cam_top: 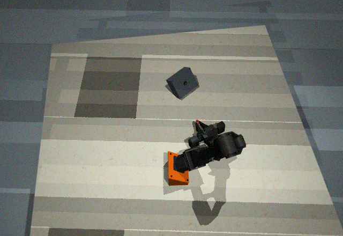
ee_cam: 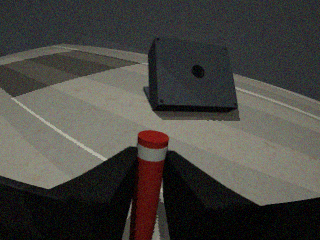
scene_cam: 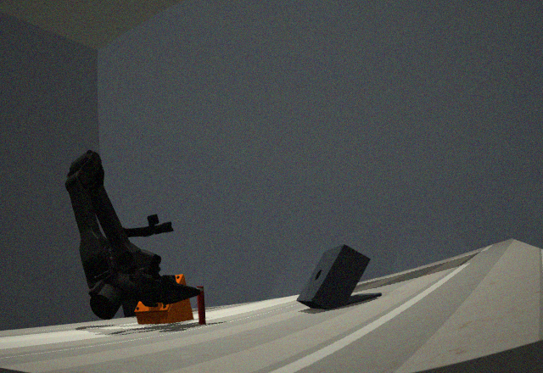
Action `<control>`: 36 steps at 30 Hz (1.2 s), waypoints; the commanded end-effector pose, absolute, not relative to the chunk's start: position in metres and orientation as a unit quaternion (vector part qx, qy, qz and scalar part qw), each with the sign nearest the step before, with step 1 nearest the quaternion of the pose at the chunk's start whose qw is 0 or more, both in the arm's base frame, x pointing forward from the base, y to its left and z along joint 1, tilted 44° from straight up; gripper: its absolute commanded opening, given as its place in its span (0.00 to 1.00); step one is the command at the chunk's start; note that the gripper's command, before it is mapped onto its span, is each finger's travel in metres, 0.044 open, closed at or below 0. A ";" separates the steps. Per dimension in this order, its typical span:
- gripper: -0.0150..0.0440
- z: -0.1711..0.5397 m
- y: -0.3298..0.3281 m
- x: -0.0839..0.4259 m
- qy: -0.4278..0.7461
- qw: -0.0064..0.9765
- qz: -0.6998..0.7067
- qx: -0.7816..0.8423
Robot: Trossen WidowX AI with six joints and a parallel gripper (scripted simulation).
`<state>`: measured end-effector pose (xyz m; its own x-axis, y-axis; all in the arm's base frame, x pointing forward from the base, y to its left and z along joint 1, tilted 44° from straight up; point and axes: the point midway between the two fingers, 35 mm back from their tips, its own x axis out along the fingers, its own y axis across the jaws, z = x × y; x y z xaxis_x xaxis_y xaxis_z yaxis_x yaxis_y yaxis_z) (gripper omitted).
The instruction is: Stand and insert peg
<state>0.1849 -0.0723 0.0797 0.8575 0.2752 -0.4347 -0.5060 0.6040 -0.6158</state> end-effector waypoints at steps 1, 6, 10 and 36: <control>0.34 0.079 -0.074 0.184 0.150 0.883 0.221 -0.386; 0.34 0.078 -0.074 0.183 0.146 0.883 0.223 -0.385; 0.34 0.078 -0.075 0.183 0.142 0.884 0.225 -0.385; 0.47 0.079 -0.074 0.182 0.124 0.886 0.232 -0.381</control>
<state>0.1819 -0.0743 0.0788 0.8618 0.3156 -0.3971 -0.5054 0.6010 -0.6192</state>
